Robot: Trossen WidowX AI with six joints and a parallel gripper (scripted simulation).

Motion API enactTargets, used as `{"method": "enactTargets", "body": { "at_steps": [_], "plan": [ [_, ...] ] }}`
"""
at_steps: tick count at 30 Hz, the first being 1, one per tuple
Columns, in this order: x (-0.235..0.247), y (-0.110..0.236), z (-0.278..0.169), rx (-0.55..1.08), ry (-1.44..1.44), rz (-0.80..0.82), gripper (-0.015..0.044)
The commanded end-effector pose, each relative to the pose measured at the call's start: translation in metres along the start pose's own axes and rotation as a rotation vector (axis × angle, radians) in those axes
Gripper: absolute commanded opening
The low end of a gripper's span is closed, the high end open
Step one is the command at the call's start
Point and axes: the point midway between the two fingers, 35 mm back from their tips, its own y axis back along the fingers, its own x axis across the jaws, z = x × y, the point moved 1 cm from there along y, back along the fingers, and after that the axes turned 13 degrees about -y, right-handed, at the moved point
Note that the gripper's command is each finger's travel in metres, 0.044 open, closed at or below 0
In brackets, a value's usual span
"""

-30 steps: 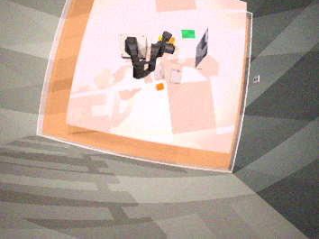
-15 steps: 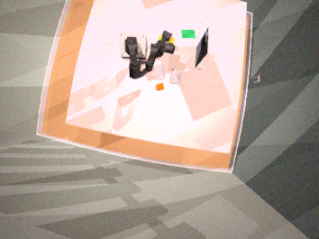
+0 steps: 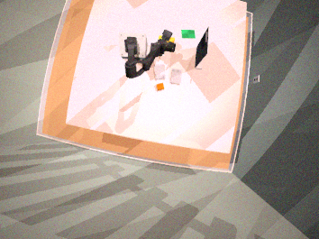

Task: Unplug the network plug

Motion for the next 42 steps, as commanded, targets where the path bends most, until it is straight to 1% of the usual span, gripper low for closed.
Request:
{"method": "enactTargets", "body": {
  "at_steps": [1, 42],
  "plan": [
    [0.003, 0.005, 0.001, -0.004, -0.004, -0.004, 0.0156],
    [0.028, 0.051, -0.008, -0.005, -0.003, -0.002, 0.0156]
  ]
}}
